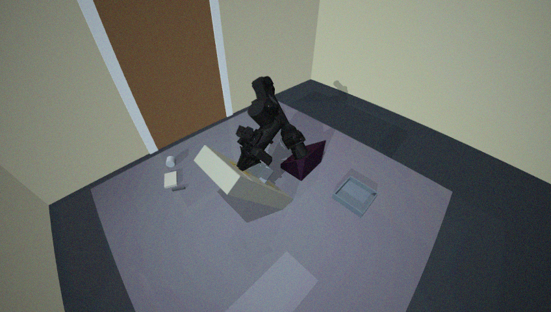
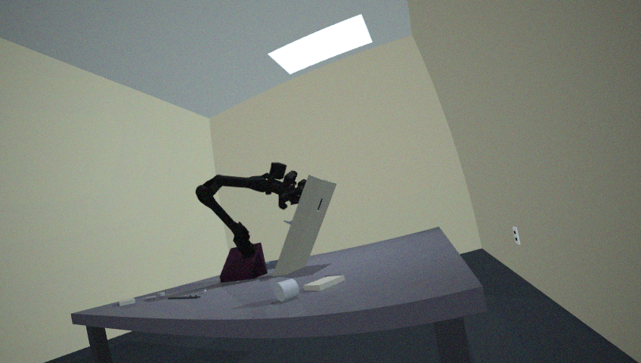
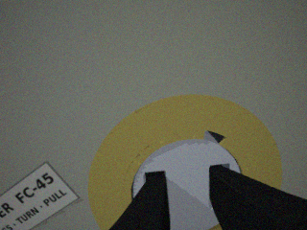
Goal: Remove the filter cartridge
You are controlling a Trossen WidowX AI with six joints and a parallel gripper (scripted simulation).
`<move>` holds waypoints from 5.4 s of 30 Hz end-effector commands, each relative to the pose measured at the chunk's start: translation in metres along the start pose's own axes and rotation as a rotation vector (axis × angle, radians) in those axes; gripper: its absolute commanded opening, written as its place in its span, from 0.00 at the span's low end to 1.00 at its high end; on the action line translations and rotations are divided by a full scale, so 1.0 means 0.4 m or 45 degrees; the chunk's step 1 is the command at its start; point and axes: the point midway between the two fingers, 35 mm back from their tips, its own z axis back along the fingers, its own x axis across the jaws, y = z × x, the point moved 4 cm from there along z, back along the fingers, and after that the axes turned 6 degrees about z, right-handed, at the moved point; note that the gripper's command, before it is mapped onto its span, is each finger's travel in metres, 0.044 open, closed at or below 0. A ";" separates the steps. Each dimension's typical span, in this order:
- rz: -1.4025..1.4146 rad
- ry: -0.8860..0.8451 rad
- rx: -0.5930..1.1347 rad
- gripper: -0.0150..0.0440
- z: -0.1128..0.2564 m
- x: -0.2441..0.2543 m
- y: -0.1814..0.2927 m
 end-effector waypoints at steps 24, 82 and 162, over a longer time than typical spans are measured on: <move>1.170 -0.013 0.032 0.25 -0.033 -0.001 -0.001; 1.471 -0.017 0.030 0.25 -0.033 -0.001 -0.001; 1.494 -0.031 0.050 0.42 0.162 -0.064 0.162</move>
